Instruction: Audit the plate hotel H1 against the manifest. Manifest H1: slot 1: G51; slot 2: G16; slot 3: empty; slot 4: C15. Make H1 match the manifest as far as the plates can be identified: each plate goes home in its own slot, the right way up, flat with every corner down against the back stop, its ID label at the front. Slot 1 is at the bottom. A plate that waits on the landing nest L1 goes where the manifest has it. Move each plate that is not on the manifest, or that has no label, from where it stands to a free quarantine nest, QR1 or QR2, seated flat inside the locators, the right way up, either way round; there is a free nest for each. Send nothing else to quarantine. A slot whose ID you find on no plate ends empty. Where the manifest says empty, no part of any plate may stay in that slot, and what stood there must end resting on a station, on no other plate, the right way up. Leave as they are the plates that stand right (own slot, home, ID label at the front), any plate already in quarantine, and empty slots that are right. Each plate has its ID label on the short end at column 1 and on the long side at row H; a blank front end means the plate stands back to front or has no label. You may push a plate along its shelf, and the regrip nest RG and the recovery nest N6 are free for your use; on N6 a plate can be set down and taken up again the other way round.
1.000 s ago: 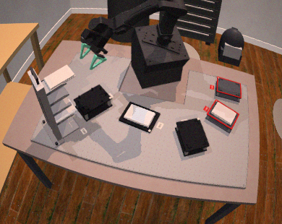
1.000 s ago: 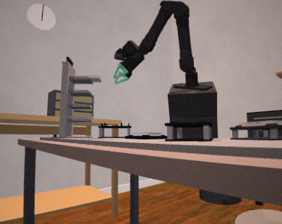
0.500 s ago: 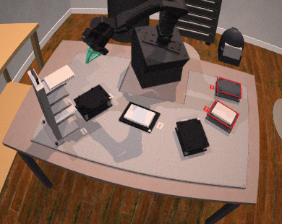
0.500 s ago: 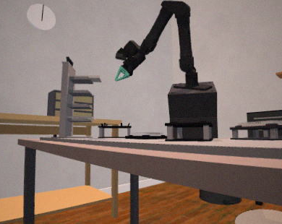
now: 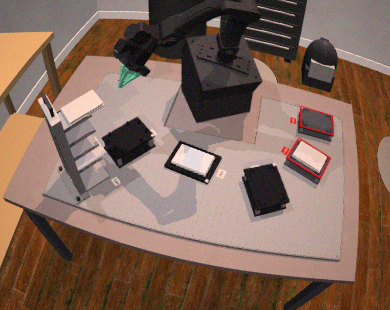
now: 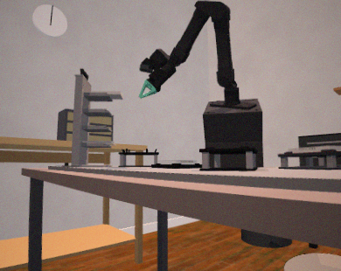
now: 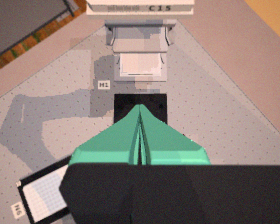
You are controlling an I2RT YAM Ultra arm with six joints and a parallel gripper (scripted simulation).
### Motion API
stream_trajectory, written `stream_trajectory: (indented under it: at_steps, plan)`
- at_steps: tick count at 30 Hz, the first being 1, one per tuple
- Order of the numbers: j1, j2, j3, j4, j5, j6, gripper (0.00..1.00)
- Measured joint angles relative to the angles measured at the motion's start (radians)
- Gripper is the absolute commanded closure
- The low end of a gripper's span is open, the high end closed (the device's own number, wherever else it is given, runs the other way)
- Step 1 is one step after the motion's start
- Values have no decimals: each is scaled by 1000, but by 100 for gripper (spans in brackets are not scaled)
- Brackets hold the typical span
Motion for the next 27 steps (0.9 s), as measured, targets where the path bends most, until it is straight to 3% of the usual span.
stream_trajectory:
  at_steps: [27]
  plan:
    - [19, 36, 34, 3, 11, 16, 100]
